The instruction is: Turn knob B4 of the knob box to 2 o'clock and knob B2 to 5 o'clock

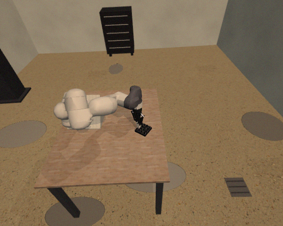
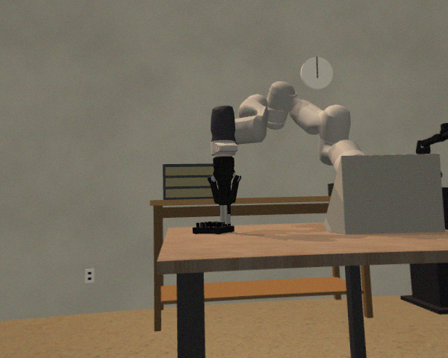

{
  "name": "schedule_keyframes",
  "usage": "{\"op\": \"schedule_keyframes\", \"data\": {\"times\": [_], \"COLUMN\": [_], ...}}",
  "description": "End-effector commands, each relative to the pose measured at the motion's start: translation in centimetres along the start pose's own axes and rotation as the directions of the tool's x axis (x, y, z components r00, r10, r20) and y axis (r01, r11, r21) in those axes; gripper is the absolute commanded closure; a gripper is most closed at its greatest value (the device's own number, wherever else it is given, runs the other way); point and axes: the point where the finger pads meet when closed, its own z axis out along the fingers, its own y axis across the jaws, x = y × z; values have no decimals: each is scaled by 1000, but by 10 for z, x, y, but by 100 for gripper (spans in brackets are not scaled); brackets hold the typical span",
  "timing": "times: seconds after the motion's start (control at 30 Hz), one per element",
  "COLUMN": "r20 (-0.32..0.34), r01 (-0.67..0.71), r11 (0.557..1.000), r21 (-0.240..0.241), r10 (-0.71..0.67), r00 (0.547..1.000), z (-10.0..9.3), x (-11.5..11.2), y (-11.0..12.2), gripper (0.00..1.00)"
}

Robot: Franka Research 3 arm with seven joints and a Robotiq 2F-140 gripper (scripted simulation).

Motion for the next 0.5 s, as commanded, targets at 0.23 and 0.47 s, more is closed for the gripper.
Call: {"op": "schedule_keyframes", "data": {"times": [0.23, 0.47], "r20": [-1, -1], "r01": [-168, -168], "r11": [986, 986], "r21": [-4, -4], "r10": [168, 168], "r00": [986, 986], "z": [1, 1], "x": [0, 0], "y": [0, 0], "gripper": [95, 95]}}
